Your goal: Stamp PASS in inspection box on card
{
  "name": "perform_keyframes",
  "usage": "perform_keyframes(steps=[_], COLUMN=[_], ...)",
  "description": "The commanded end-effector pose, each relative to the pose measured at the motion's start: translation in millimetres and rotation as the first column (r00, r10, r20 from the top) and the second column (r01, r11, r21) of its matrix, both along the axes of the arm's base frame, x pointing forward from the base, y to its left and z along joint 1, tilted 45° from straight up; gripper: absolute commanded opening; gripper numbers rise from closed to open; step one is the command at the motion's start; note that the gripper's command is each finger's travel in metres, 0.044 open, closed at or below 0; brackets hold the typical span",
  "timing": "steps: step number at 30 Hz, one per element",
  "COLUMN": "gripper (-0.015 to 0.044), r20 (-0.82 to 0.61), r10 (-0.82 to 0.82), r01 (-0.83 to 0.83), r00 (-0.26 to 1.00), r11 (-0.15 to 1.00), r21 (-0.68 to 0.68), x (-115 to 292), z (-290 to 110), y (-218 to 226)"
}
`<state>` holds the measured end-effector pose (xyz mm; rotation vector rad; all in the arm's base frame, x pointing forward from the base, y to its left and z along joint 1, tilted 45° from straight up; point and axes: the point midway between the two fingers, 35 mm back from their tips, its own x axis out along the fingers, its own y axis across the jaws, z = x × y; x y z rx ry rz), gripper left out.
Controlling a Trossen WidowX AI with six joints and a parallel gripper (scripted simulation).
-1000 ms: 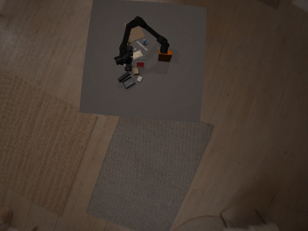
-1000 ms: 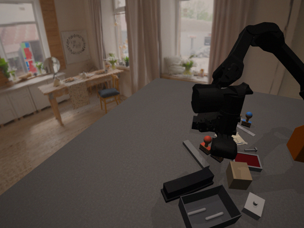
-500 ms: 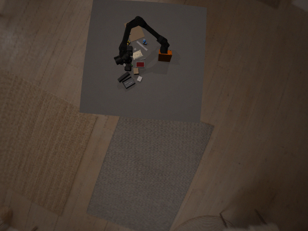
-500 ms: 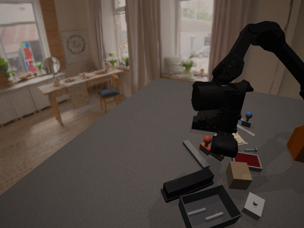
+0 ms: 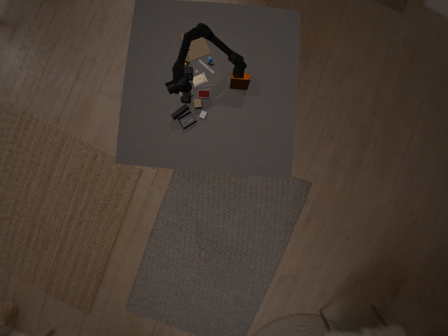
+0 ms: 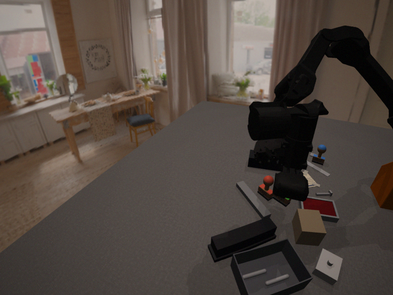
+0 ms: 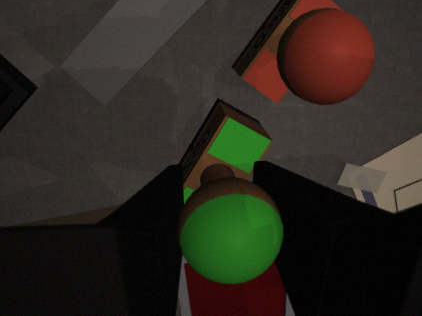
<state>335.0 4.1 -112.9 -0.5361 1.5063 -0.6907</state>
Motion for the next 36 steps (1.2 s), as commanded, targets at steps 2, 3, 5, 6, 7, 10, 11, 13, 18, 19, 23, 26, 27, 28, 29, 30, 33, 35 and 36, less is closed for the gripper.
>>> perform_keyframes(steps=[2,3,5,6,7,10,11,13,18,19,23,26,27,28,29,30,33,35,36], gripper=[0.0,0.0,0.0,0.0,0.0,0.0,0.0,0.0,0.0,0.0,0.0,0.0,0.0,0.0,0.0,0.0,0.0,0.0,0.0], r20=[0.011,0.011,0.011,0.011,0.011,0.011,0.011,0.011,0.011,0.01,0.01,0.01,0.01,0.01,0.01,0.01,0.01,0.01,0.01], r10=[-0.005,-0.005,-0.005,-0.005,-0.005,-0.005,-0.005,-0.005,-0.005,-0.005,-0.005,-0.005,-0.005,-0.005,-0.005,-0.005,-0.005,-0.005,-0.005], r01=[0.005,0.005,0.005,0.005,0.005,0.005,0.005,0.005,0.005,0.005,0.005,0.005,0.005,0.005,0.005,0.005,0.004,0.004,0.004], r00=[1.0,1.0,1.0,1.0,1.0,1.0,1.0,1.0,1.0,1.0,1.0,1.0,1.0,1.0,1.0,1.0,1.0,1.0,1.0], r11=[1.0,1.0,1.0,1.0,1.0,1.0,1.0,1.0,1.0,1.0,1.0,1.0,1.0,1.0,1.0,1.0,1.0,1.0,1.0], r21=[0.006,0.006,0.006,0.006,0.006,0.006,0.006,0.006,0.006,0.006,0.006,0.006,0.006,0.006,0.006,0.006,0.006,0.006,0.006], x=[2,2,2,2,2,2,2,2,2,2,2,3,3,3,3,3,3,3,3], z=[3,4,4,5,5,6,7,7,9,9,11,12,12,12,13,13,14,15,15], y=[3,3,4,4,5,6,6,7,9,9,10,11,12,12,12,13,14,14,15])
